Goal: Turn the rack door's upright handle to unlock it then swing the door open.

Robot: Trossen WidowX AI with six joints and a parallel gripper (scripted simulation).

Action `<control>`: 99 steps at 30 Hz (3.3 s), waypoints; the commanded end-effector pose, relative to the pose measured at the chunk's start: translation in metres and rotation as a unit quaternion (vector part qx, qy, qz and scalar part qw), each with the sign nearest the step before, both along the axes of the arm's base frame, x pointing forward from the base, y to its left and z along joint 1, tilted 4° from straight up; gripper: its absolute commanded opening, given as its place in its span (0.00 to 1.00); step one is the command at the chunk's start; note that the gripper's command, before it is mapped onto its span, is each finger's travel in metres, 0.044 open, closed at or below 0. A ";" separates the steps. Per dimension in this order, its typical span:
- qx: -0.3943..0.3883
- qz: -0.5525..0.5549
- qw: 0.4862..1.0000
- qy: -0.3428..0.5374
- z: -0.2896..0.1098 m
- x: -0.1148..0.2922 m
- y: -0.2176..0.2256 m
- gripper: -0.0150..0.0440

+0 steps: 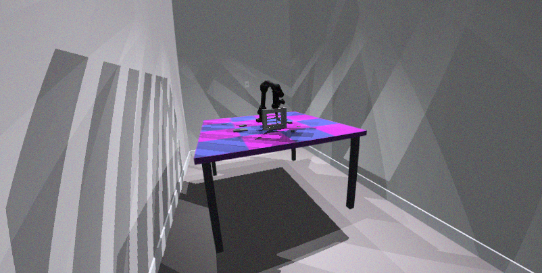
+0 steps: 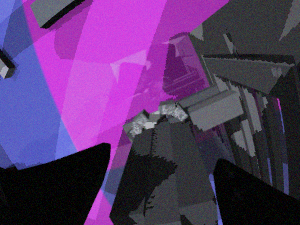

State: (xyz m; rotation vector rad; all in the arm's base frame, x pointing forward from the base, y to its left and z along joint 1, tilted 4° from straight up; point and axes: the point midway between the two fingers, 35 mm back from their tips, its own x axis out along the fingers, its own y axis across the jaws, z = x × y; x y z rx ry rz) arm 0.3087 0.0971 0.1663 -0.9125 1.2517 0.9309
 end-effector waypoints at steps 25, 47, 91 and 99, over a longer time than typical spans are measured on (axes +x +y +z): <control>0.050 -0.633 0.771 0.043 0.000 0.000 0.000 0.74; 0.076 -0.939 0.329 0.064 0.000 0.000 0.000 0.74; 0.077 -0.957 0.272 0.065 -0.001 -0.005 -0.004 0.28; 0.074 -0.932 0.349 0.063 -0.002 -0.012 -0.009 0.28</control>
